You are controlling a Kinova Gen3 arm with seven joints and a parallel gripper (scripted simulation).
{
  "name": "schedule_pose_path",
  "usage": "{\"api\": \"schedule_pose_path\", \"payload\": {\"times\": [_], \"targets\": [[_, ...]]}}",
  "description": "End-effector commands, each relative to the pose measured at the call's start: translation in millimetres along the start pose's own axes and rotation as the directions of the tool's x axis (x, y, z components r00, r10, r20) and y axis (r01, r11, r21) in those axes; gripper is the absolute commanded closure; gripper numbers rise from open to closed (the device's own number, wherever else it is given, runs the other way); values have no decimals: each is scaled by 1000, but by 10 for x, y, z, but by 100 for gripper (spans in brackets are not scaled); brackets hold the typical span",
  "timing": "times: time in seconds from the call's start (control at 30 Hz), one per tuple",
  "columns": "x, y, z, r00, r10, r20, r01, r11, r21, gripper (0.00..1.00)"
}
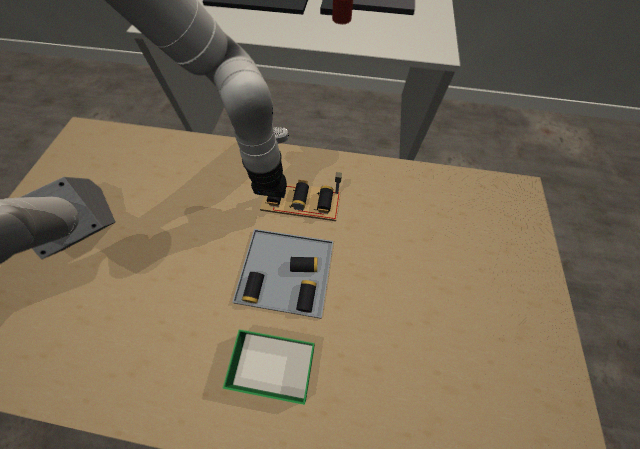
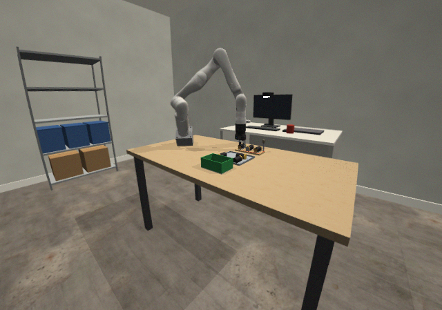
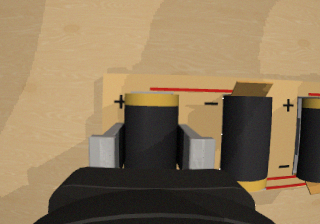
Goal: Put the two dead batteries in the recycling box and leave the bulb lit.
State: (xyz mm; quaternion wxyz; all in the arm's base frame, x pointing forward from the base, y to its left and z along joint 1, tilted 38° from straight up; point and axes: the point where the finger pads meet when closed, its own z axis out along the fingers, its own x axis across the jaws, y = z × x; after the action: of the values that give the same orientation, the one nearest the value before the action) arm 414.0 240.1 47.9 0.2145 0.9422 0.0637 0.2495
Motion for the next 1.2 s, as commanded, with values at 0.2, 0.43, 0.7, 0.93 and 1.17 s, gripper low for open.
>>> {"api": "schedule_pose_path", "payload": {"times": [0.2,0.43,0.7,0.93,1.17], "targets": [[3,14,23,1000,2,1,-2,1000,-3,43],[3,14,23,1000,2,1,-2,1000,-3,43],[3,14,23,1000,2,1,-2,1000,-3,10],[3,14,23,1000,2,1,-2,1000,-3,10],[3,14,23,1000,2,1,-2,1000,-3,10]]}}
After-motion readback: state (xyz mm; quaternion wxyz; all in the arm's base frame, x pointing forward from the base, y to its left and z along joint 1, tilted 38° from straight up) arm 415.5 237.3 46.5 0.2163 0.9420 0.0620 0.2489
